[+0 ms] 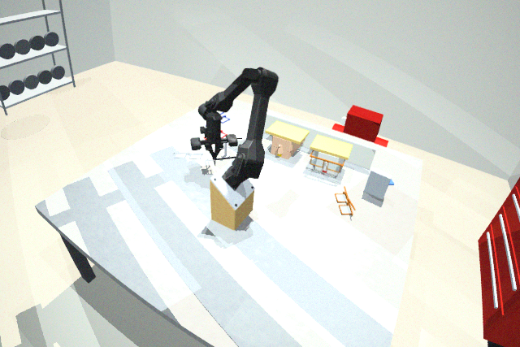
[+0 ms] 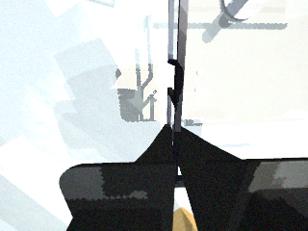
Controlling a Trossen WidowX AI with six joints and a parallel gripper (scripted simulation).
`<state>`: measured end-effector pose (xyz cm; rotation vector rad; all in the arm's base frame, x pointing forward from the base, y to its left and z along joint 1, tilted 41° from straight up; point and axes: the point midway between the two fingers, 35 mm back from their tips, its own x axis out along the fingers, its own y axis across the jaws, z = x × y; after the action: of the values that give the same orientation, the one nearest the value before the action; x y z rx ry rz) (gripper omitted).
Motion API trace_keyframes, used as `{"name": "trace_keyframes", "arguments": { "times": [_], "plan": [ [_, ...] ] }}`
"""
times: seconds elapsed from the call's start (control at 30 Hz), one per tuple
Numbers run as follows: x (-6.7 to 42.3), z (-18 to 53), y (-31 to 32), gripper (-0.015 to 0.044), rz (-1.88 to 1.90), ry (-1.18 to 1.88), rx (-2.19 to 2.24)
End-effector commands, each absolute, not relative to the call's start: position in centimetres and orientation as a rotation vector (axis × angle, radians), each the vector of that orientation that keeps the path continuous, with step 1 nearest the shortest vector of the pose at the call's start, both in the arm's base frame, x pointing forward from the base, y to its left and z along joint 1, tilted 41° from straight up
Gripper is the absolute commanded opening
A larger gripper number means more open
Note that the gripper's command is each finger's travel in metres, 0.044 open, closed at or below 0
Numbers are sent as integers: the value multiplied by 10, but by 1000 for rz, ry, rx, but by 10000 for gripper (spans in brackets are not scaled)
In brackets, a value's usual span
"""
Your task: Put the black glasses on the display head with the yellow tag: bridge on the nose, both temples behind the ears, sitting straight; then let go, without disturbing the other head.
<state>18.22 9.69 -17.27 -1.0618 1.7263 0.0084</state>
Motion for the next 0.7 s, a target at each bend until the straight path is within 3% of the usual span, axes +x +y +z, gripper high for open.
{"name": "trace_keyframes", "arguments": {
  "times": [0.0, 0.67],
  "plan": [
    [180, -172, 97, 0, 6, 1727, -1054],
    [183, -174, 99, 0, 6, 1727, -1054]
  ]
}}
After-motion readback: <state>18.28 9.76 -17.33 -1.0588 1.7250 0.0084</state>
